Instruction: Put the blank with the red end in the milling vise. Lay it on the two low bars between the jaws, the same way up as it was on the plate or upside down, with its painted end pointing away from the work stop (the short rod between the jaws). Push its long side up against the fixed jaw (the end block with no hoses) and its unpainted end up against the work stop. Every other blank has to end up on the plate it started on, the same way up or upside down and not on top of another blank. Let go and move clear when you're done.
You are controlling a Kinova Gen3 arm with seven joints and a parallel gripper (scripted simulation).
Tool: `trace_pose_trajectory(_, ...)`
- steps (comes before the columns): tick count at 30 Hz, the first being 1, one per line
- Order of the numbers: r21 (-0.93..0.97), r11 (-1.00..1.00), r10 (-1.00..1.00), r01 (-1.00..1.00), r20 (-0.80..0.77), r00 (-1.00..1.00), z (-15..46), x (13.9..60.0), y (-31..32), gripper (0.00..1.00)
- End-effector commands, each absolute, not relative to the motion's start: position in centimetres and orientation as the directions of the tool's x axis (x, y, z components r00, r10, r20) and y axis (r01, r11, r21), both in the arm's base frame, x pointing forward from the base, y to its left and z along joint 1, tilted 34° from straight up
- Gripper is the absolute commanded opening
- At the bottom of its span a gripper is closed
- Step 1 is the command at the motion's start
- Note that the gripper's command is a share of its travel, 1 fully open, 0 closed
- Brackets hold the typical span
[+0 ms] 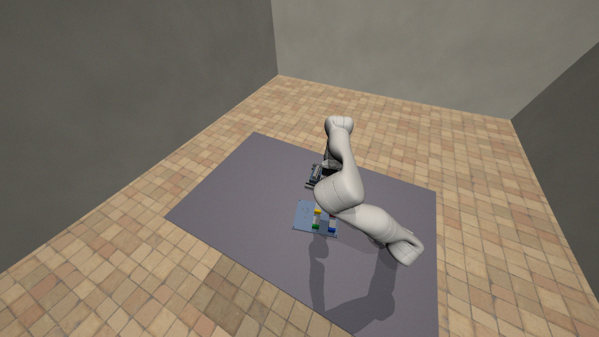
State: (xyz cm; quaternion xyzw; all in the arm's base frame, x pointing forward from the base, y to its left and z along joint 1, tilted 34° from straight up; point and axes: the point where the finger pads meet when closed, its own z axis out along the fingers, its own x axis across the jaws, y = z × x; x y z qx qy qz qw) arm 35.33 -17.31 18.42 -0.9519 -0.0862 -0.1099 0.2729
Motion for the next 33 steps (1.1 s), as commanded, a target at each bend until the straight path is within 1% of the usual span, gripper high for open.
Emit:
trace_pose_trajectory(1,-0.499,-0.837,0.104,0.224,0.258,0.961,18.5,35.34,-17.4,1.0)
trace_pose_trajectory(33,-0.499,-0.837,0.104,0.224,0.258,0.961,19.04,35.26,-17.85,1.0)
